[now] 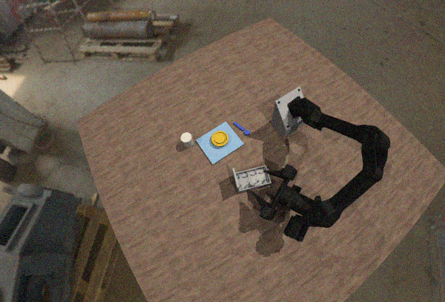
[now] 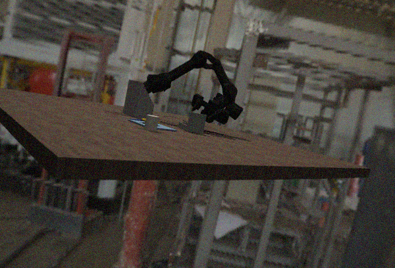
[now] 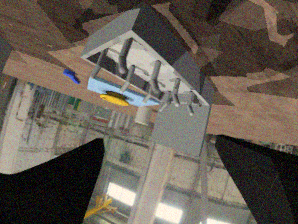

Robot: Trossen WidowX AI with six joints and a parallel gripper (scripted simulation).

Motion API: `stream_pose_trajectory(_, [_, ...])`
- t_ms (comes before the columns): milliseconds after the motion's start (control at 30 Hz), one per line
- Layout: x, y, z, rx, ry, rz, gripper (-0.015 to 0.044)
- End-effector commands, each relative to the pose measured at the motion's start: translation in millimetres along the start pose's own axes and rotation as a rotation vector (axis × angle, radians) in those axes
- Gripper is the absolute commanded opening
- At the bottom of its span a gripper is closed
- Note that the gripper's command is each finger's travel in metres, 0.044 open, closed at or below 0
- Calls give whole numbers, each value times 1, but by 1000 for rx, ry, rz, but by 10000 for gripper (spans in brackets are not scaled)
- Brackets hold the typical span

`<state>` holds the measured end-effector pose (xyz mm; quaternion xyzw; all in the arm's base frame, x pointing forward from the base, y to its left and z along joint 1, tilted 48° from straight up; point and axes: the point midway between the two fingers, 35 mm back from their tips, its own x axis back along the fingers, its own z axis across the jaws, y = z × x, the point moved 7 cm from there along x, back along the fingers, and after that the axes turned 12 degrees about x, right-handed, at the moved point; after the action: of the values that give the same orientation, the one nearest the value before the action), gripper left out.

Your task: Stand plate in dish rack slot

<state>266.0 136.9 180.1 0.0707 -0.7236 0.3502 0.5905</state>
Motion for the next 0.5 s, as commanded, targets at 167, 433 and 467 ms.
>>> stream_pose_trajectory(167, [-31, -33, 3, -174, 125, -105, 400])
stream_pose_trajectory(433, [-61, -61, 9, -378, 234, -204, 400])
stream_pose_trajectory(467, [-64, -65, 11, -404, 248, -217, 400])
